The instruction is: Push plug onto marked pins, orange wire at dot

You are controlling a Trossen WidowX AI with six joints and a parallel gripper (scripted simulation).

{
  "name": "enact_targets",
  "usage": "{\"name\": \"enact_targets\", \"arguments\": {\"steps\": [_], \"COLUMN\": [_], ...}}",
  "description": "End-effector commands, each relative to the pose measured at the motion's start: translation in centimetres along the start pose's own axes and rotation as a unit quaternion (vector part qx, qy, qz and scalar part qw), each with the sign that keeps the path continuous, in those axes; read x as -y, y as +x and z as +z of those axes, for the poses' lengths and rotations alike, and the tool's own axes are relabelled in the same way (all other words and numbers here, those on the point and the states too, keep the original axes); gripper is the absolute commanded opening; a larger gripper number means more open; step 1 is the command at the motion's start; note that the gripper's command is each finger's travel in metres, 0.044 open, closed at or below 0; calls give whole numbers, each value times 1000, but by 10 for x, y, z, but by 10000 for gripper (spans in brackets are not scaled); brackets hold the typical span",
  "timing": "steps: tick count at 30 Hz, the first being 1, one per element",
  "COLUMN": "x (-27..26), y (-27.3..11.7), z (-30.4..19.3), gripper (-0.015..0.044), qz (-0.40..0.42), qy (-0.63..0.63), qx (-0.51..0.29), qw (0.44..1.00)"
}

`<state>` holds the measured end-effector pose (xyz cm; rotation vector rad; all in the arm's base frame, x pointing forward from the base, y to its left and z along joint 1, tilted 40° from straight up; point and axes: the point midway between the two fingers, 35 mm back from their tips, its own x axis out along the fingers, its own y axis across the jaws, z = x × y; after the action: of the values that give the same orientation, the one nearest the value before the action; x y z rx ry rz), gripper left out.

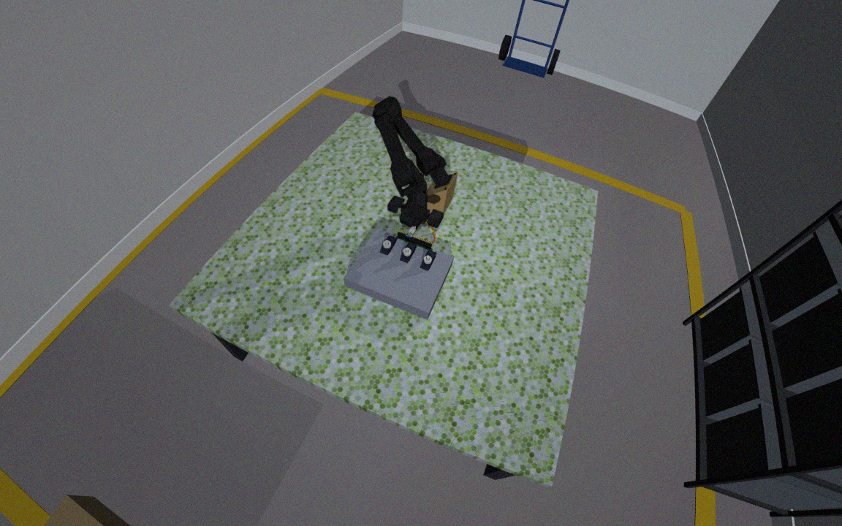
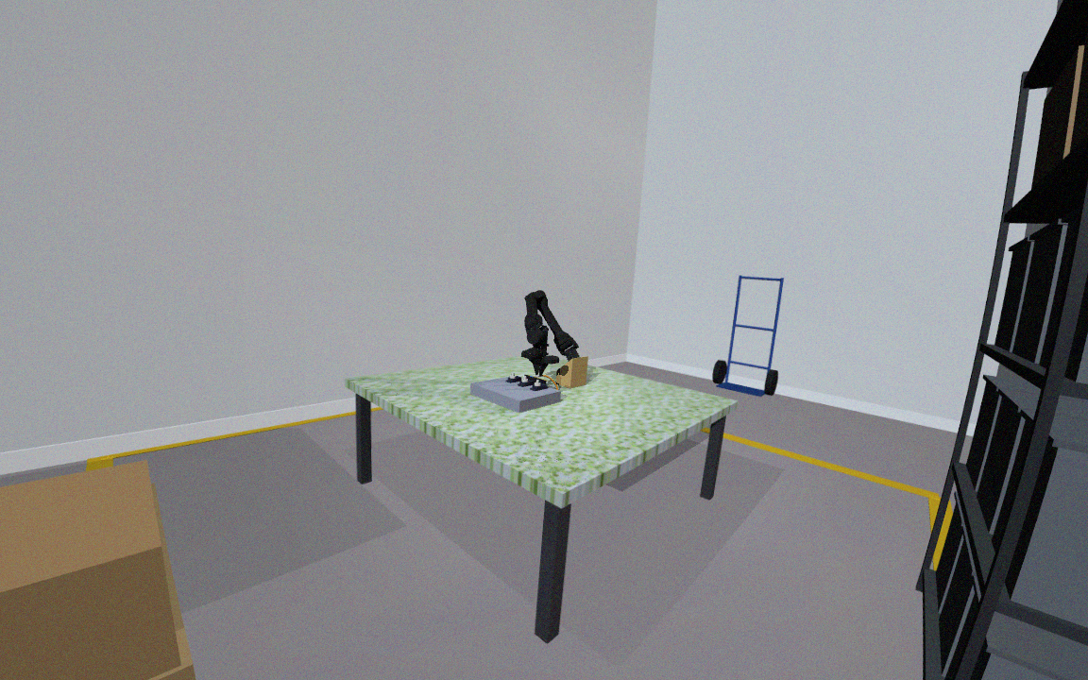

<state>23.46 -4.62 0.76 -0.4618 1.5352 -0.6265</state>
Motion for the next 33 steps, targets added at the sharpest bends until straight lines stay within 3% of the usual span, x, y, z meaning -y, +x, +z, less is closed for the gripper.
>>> {"name": "enact_targets", "arguments": {"steps": [1, 32, 33], "x": [1, 1, 1], "y": [0, 0, 1], "z": [3, 23, 22], "gripper": [0, 0, 26], "qz": [-2, -2, -2], "qy": [-3, -3, -3], "qx": [0, 0, 0], "qw": [1000, 1000, 1000]}}
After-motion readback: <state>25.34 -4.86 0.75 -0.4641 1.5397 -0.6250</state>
